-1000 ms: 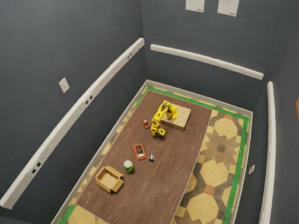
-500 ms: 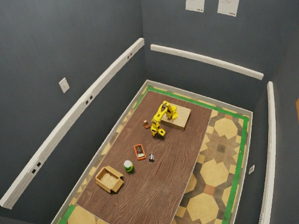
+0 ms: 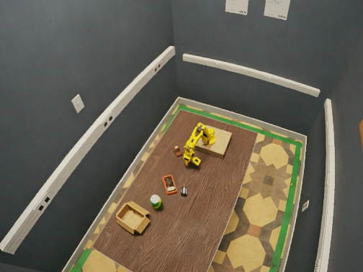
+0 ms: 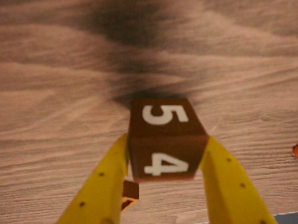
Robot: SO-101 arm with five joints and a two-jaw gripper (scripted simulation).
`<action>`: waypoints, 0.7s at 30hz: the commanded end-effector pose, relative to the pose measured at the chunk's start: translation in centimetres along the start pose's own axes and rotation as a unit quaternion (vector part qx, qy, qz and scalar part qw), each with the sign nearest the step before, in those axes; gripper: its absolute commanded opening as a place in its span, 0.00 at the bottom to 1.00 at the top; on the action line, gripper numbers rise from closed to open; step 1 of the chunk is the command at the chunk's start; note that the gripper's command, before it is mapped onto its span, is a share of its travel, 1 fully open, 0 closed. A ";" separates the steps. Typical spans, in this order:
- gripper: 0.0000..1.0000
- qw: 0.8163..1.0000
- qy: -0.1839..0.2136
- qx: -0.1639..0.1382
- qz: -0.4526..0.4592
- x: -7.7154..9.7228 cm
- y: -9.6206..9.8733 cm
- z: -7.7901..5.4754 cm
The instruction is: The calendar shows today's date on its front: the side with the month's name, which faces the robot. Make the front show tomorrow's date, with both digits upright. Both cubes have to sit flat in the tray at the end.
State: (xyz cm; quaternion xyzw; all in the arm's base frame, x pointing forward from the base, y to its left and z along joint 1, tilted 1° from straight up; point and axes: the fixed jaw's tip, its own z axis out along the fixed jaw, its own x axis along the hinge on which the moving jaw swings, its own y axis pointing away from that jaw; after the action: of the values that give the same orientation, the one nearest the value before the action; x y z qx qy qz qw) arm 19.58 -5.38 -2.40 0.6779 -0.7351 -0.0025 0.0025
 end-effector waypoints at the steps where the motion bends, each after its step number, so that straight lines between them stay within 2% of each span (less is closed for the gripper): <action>1: 0.00 1.000 -0.003 -0.013 0.001 -0.2 0.5 0.5; 21: 0.00 1.000 -0.003 -0.013 0.001 -0.2 0.5 1.1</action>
State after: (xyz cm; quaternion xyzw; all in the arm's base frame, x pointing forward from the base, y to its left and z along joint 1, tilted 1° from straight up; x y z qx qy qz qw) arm 19.57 -5.38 -3.03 0.6779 -0.7351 -0.0026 0.0025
